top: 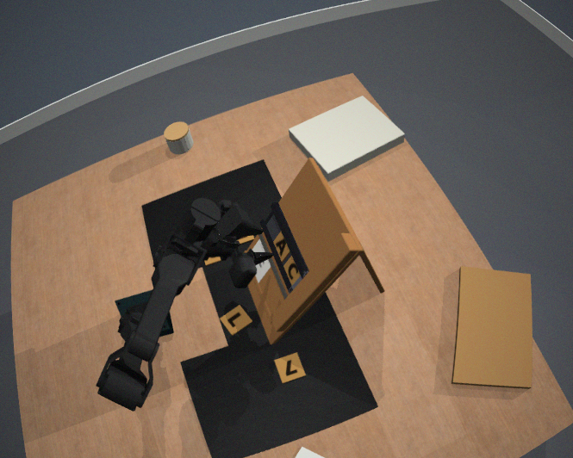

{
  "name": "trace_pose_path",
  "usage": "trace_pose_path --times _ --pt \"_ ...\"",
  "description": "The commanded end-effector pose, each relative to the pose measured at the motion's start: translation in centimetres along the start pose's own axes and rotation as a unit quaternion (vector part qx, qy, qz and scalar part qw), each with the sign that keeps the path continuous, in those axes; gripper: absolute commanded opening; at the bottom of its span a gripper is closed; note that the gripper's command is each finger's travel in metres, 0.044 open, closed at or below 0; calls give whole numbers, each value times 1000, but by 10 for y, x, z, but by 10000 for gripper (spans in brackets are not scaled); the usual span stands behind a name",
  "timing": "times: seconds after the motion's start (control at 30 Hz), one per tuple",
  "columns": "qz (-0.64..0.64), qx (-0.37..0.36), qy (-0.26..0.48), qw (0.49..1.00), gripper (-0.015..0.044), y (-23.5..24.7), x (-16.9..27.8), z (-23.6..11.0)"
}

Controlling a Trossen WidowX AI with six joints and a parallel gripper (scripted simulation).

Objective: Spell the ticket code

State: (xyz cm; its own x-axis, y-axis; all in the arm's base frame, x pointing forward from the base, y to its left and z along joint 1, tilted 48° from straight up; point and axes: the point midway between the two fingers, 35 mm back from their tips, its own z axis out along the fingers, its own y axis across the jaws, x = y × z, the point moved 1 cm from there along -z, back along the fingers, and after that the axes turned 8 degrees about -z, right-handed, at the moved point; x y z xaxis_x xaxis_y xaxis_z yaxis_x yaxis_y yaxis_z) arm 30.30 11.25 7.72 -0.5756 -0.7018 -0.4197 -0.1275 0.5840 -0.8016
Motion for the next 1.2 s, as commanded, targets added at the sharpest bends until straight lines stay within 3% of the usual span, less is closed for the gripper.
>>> trace_pose_path --times 0.0,0.5,0.87,1.17 --pt "2 2 0 1000 295 -1 0 -3" --pt "2 2 0 1000 295 -4 -1 -8" --pt "-1 0 0 1000 6 -2 0 -7" --pt "-1 0 0 1000 0 -2 0 -7"
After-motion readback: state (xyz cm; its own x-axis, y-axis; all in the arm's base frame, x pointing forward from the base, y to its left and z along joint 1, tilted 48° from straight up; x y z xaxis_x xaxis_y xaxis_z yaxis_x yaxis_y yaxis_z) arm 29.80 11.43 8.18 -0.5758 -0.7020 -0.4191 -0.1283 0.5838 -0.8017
